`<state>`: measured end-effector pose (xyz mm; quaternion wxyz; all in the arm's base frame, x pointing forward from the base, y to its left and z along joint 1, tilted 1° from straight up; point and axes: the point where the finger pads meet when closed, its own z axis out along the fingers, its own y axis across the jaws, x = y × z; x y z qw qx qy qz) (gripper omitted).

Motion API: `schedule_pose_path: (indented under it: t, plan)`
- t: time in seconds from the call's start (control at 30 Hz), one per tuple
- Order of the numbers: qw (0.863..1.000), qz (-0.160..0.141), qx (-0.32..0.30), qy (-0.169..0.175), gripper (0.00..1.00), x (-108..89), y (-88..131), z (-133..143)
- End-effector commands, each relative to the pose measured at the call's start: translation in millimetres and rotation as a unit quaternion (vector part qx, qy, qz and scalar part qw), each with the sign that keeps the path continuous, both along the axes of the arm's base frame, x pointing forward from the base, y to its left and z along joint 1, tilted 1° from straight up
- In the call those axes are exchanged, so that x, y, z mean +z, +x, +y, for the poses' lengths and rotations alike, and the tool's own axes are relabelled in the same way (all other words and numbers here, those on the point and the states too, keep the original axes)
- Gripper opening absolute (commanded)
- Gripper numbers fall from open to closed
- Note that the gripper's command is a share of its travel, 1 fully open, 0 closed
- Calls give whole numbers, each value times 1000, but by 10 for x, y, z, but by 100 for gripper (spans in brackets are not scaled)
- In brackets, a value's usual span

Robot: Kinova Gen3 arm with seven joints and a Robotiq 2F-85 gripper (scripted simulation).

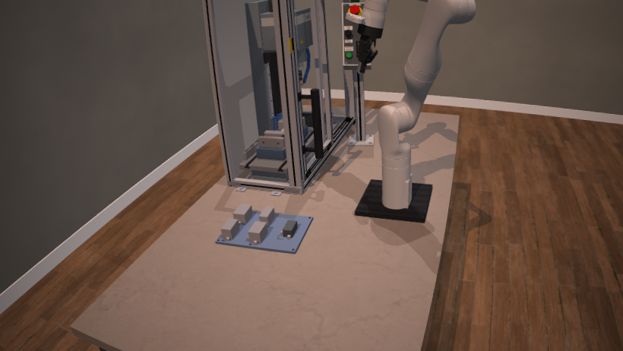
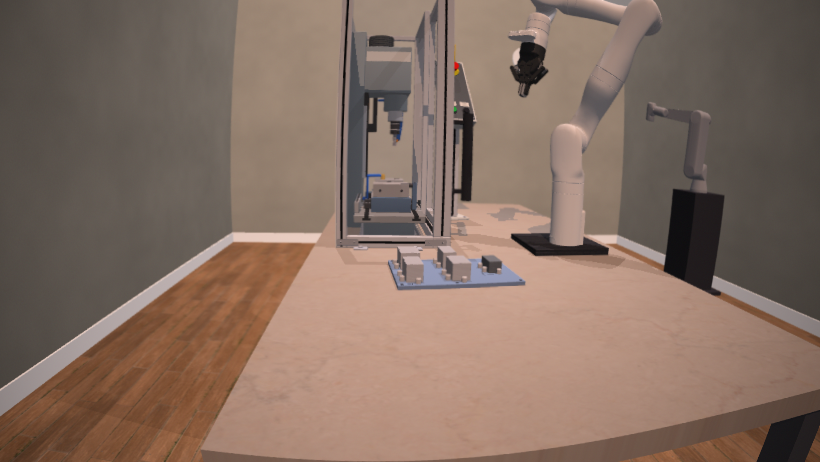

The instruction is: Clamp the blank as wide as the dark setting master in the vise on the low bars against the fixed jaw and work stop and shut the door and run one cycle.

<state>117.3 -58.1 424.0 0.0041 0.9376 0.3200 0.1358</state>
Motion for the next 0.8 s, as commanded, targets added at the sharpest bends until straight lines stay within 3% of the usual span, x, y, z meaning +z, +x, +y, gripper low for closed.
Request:
schedule_pose_path:
  t: [0.0,0.07,0.47,0.63,0.77]
  plan:
    - [998,30,56,-19,10,-76,139,243]
    - [994,51,95,-33,10,-129,234,410]
    - [994,51,95,-33,10,-129,234,410]
    - [974,102,191,-65,10,-263,471,829]
    - [974,102,191,-65,10,-263,471,829]
